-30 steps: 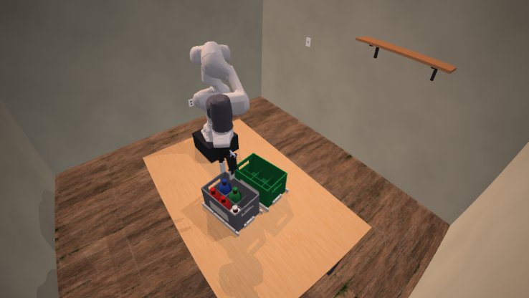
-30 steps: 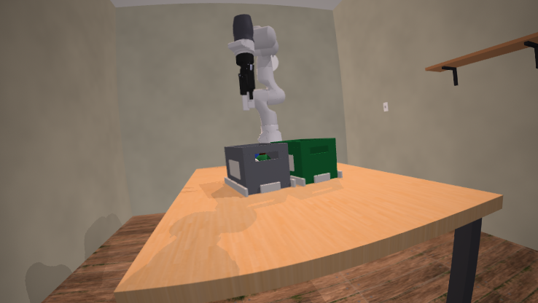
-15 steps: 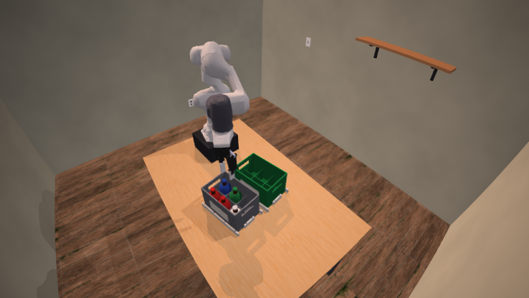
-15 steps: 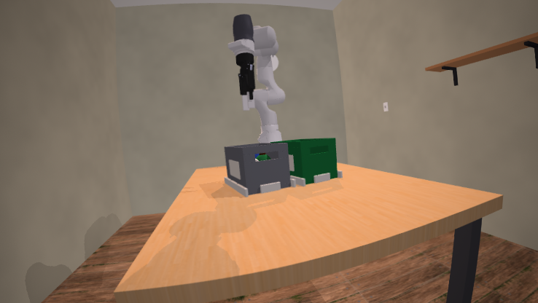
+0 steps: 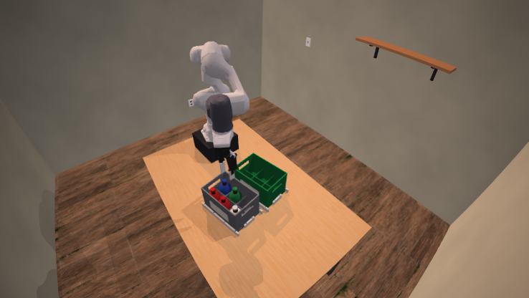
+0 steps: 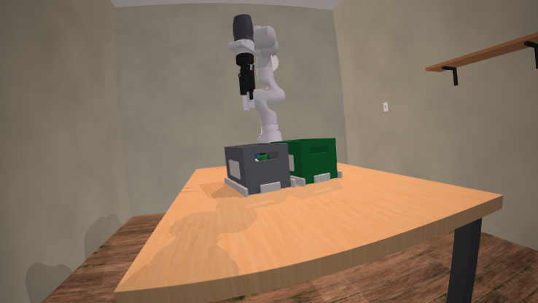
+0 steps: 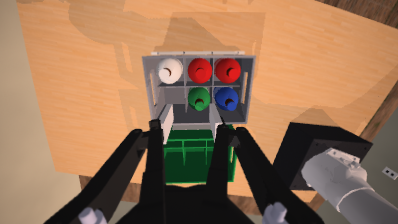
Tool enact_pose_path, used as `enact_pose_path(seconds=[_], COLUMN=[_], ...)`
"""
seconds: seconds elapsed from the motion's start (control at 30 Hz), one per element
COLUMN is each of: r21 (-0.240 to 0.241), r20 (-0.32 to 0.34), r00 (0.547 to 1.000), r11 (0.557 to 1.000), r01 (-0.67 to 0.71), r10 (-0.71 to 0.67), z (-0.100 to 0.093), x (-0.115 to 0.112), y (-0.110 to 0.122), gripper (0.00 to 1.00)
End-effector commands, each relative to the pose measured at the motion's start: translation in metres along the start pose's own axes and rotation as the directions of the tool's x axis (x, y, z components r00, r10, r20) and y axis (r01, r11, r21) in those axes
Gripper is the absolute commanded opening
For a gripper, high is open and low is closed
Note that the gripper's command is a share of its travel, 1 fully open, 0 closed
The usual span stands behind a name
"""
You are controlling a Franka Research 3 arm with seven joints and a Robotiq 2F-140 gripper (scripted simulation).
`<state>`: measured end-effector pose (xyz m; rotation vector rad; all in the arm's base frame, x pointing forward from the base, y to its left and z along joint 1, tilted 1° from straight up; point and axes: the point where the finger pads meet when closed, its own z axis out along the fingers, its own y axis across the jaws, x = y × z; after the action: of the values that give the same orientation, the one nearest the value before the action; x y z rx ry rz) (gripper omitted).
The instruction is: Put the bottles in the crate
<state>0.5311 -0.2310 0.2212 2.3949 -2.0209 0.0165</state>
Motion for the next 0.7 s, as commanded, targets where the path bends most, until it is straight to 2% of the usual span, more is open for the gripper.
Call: enact_pose_path(seconds=[0.0,0.3,0.5,0.67], r21=[-0.002,-0.002,-0.002,-0.011], r20=[0.003,0.003,0.004,0.009], r00=[1.0,1.0,0.981,0.967], r11=[1.0,1.0,0.981,0.967], r01=[0.004,0.004,0.193,0.254], r10=[-0.004,-0.004,-0.193,-0.254], z=[0.001,0.001,0.021,0.037], x=[0.0,0.0,0.007,0.012], y=[0.001,0.001,0.022,0.04], gripper=[0.38,0.38,0.38,0.38])
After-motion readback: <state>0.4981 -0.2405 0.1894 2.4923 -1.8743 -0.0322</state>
